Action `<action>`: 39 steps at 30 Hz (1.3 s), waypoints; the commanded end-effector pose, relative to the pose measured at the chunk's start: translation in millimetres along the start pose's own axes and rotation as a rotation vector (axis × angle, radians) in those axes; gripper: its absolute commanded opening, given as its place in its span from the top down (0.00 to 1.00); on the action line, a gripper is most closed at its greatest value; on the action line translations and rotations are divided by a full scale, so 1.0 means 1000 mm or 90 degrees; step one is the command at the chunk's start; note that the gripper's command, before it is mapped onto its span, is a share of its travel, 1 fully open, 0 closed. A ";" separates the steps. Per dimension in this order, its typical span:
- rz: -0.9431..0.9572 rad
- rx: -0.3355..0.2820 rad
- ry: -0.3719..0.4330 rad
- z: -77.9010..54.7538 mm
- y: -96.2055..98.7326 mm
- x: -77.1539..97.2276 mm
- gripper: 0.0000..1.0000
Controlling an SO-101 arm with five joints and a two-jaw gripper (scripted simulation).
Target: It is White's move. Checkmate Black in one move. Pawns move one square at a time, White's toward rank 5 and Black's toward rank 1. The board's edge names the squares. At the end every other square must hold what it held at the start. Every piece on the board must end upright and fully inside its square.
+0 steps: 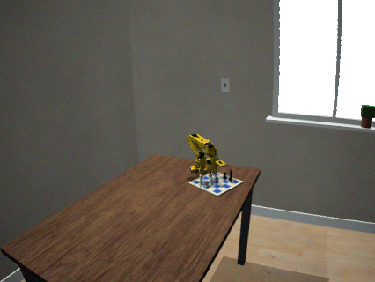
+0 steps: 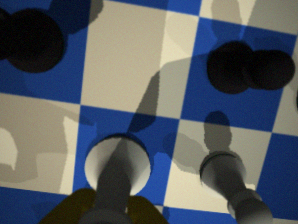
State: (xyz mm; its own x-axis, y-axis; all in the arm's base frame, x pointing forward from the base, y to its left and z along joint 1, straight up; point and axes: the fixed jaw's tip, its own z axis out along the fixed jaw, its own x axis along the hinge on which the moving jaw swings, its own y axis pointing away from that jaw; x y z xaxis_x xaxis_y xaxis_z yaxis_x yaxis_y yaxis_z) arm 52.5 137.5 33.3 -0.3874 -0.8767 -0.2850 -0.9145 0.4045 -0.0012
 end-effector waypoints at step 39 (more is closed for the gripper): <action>0.001 0.004 0.007 -0.024 -0.003 -0.005 1.00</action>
State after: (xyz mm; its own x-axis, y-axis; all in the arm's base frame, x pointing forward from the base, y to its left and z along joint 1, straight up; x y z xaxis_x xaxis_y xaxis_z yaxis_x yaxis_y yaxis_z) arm 53.2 134.4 50.4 -0.3894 -0.8817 -0.2663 -0.9142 0.4052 -0.0045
